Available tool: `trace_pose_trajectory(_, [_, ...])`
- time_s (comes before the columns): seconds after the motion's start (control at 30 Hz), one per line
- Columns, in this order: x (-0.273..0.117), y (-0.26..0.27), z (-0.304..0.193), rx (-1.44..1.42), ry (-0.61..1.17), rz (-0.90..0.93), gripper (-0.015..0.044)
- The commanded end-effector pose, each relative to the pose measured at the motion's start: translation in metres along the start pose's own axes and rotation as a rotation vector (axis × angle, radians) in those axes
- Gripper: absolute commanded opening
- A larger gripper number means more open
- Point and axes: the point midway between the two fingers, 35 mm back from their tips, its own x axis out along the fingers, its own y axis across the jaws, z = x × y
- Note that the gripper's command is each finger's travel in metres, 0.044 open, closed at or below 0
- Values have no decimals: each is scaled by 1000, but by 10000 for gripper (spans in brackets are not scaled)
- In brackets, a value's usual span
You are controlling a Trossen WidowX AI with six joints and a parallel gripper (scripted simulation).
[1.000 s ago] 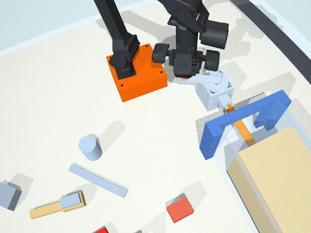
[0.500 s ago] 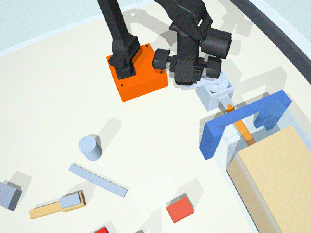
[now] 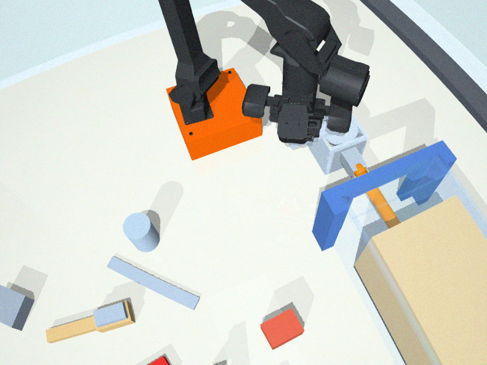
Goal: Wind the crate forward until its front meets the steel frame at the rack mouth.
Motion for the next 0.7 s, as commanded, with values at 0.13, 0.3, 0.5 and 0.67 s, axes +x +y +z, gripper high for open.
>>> trace_pose_trajectory(0.13, [-1,18,18,5,-31,23,0])
trace_pose_trajectory(0.3, [-1,24,22,5,-32,24,0])
trace_pose_trajectory(0.5, [-2,32,27,5,-32,25,0])
trace_pose_trajectory(0.67, [-2,39,31,5,-33,25,0])
